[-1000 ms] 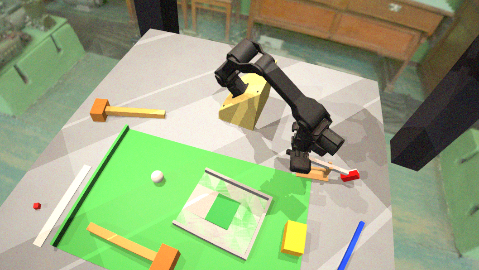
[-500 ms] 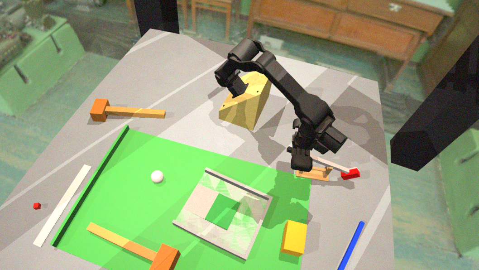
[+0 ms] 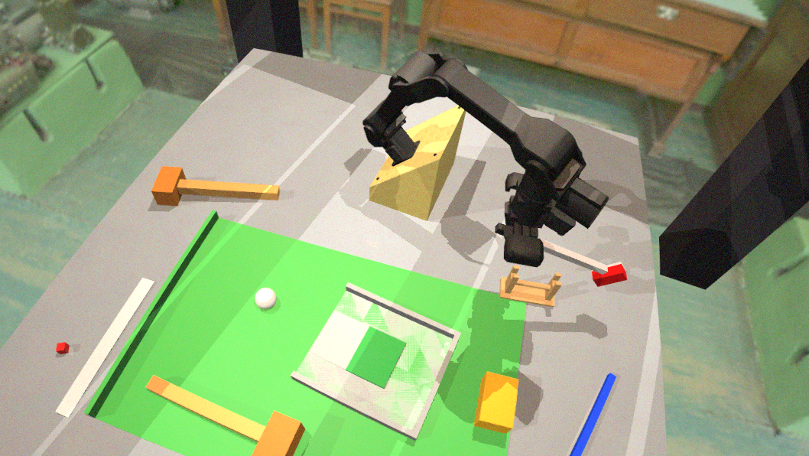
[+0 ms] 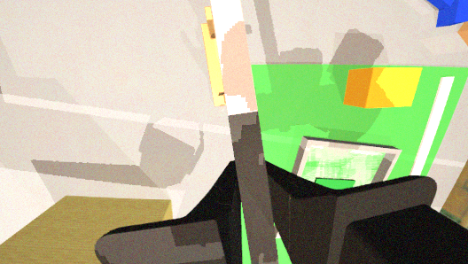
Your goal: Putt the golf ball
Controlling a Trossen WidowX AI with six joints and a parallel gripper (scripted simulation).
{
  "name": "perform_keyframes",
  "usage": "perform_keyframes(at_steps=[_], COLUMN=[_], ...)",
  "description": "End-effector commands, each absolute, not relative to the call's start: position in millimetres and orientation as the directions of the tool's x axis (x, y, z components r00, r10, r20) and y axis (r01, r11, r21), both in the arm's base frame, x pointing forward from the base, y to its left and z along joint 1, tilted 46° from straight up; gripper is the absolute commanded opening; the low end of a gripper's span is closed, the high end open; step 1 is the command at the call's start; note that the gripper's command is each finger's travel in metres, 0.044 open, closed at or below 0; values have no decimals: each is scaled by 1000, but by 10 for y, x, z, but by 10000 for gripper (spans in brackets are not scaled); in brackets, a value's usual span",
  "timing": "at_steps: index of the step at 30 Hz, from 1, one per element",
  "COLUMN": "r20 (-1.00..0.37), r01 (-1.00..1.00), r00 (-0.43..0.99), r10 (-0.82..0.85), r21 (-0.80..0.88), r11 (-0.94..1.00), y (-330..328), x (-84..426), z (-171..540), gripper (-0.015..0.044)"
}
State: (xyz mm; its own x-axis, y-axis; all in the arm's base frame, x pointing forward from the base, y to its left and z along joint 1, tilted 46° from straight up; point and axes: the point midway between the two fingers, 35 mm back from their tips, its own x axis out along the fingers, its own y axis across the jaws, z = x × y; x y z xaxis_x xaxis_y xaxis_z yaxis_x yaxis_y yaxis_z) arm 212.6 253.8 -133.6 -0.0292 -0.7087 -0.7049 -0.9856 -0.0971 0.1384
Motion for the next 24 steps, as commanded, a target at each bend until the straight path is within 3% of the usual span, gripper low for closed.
perform_keyframes(at_steps=[1,24], r20=[-705,-752], r01=[-986,-953], r00=[-29,-24], r10=[-708,-658], r21=[136,-181], r11=[-95,242], y=[2535,1885], x=[2132,2805], z=[-1328,-265], gripper=[0,0])
